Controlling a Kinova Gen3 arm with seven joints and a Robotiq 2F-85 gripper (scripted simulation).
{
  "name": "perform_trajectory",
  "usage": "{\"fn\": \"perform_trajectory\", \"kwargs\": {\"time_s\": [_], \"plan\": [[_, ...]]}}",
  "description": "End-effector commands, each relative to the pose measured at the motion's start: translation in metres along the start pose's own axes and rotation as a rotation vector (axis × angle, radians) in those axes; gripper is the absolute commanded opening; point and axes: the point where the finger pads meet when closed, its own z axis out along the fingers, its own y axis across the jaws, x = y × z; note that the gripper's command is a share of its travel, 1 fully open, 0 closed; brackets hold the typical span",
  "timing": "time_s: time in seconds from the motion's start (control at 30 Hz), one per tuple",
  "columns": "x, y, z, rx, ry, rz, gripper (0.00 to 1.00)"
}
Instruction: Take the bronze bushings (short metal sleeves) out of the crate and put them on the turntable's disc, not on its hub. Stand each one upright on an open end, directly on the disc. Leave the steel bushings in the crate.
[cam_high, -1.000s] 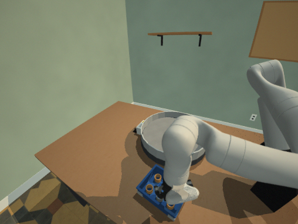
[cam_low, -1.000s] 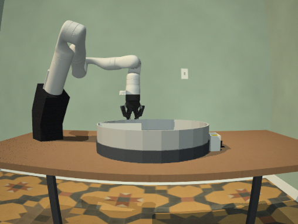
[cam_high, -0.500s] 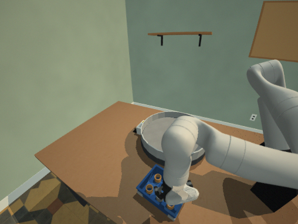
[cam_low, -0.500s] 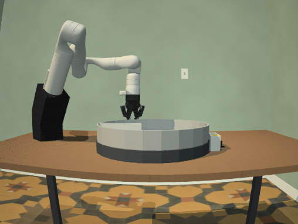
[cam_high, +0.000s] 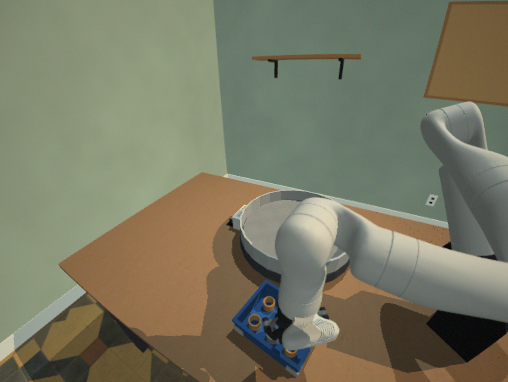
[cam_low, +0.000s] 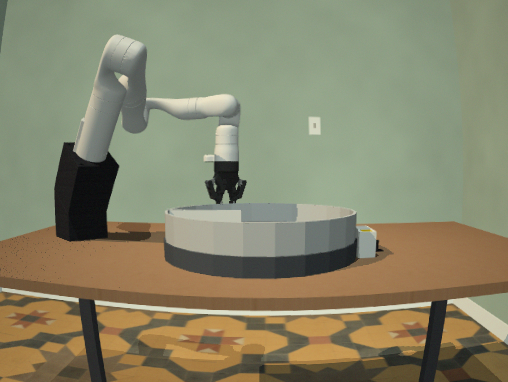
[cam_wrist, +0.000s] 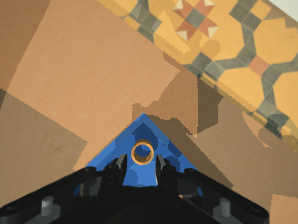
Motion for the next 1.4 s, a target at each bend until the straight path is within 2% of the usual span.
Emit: {"fn": "perform_trajectory", "kwargs": {"time_s": [0.0,0.57,1.03,1.37], "plan": [[0.001,0.004,-0.001,-0.011,0.0,0.007,0.39],[0.002,0.004,0.0,-0.011,0.0,0.006,0.39],[0.002,0.005,0.017,-0.012,0.002,0.003,0.39],[0.001,0.005,0.018,-0.011,0.0,0.005,0.39]]}}
